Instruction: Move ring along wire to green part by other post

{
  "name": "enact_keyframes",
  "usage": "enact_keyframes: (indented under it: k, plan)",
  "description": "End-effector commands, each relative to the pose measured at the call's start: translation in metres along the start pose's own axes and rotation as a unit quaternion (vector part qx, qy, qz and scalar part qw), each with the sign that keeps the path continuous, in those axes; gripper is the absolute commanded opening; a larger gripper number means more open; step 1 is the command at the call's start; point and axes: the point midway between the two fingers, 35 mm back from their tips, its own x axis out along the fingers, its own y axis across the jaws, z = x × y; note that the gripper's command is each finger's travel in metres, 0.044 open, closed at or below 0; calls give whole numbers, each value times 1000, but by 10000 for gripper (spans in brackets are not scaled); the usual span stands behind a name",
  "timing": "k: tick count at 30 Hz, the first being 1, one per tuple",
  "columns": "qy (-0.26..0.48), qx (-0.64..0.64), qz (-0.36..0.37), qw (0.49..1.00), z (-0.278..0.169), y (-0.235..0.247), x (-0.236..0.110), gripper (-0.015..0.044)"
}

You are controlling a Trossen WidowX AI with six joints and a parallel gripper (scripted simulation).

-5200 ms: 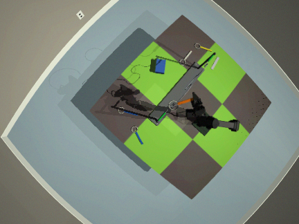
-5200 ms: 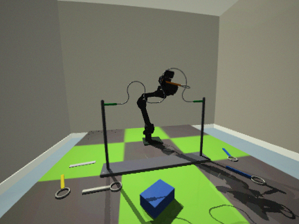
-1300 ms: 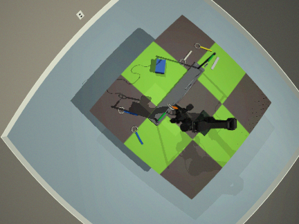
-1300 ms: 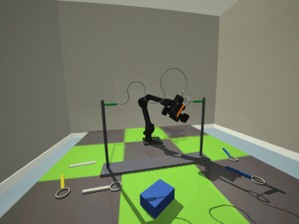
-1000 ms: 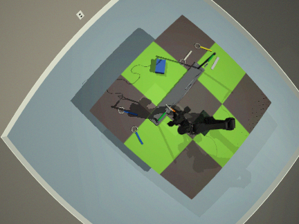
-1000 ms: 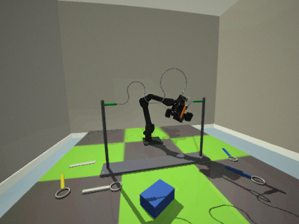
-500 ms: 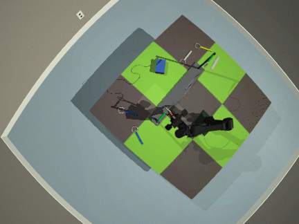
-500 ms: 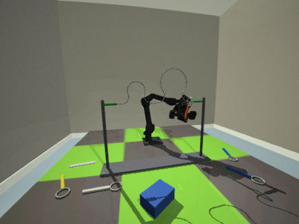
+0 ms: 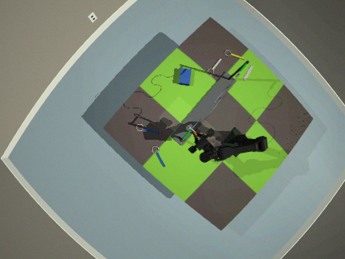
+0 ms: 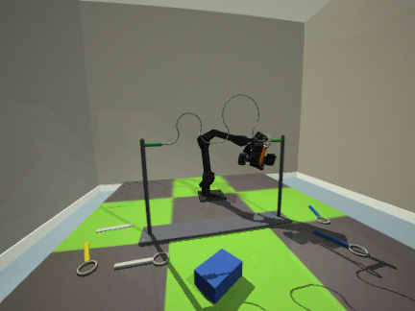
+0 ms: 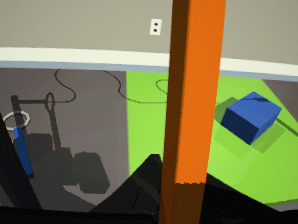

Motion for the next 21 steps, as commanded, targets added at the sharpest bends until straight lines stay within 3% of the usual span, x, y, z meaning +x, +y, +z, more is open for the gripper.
enact_keyframes:
  k: [1,21]
  plan:
    - [-1,1,-2,1000,1,3,0,-150]
    - [-2,3,-2,1000,1,23,-3,-150]
